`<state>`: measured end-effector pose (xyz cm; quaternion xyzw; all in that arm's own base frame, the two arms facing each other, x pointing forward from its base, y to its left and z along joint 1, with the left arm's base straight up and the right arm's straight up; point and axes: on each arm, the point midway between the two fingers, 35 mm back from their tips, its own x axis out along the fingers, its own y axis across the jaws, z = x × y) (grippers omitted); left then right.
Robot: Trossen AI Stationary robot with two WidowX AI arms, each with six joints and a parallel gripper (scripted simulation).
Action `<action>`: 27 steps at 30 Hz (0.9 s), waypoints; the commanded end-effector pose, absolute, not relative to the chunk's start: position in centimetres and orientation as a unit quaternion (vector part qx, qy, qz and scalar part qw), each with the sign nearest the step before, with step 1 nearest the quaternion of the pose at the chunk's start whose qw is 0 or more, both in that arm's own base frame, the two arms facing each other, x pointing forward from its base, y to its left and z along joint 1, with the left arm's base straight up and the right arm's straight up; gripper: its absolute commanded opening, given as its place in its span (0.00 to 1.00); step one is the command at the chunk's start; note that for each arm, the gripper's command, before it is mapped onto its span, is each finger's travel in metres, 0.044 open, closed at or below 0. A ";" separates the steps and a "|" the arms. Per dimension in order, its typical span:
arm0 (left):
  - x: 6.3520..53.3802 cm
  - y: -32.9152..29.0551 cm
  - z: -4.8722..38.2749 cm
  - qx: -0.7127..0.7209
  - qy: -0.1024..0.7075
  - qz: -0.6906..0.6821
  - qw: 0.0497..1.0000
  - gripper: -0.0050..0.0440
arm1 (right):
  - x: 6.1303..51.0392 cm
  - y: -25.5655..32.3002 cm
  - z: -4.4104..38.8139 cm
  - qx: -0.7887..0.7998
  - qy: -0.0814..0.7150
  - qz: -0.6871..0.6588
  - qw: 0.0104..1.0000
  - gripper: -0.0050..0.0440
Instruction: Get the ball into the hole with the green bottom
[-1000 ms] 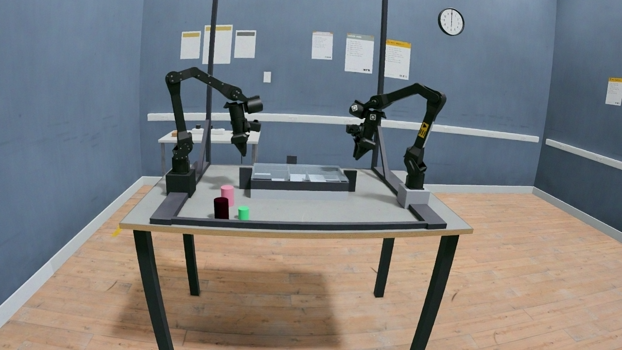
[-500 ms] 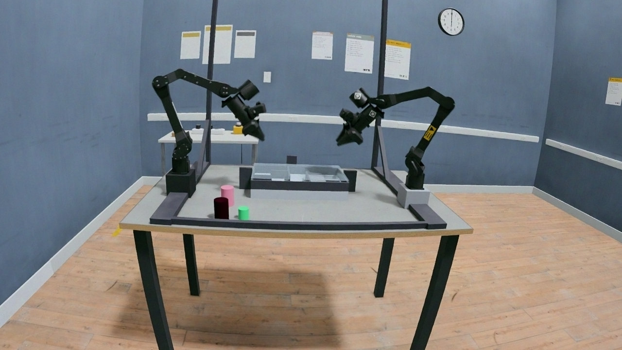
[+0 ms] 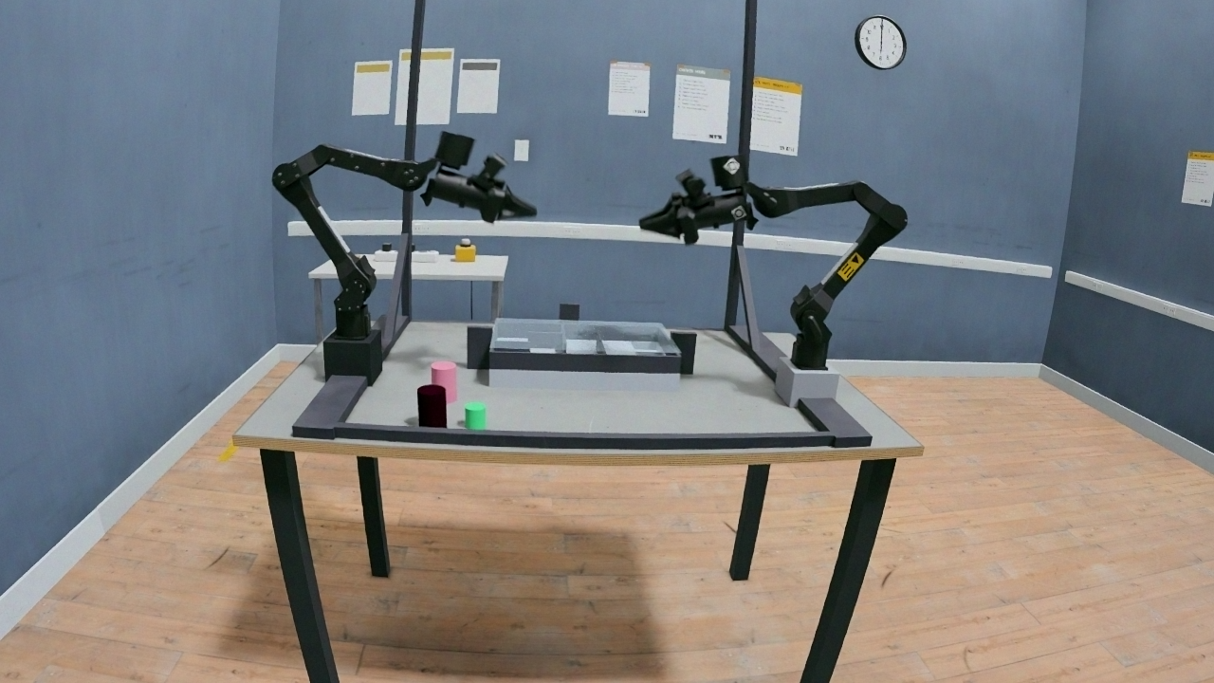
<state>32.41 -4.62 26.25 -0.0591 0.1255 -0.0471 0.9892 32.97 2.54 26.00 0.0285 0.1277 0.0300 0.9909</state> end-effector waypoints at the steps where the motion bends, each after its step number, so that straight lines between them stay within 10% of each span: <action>1: 32.1 -2.1 30.0 -0.030 0.031 -0.035 0.998 0.47 | 32.3 1.0 30.1 0.015 0.032 0.019 0.999 0.47; 27: 31.1 -0.1 34.2 -0.001 -0.049 0.000 0.999 0.47 | 31.2 -0.1 34.0 -0.001 -0.046 -0.003 0.999 0.47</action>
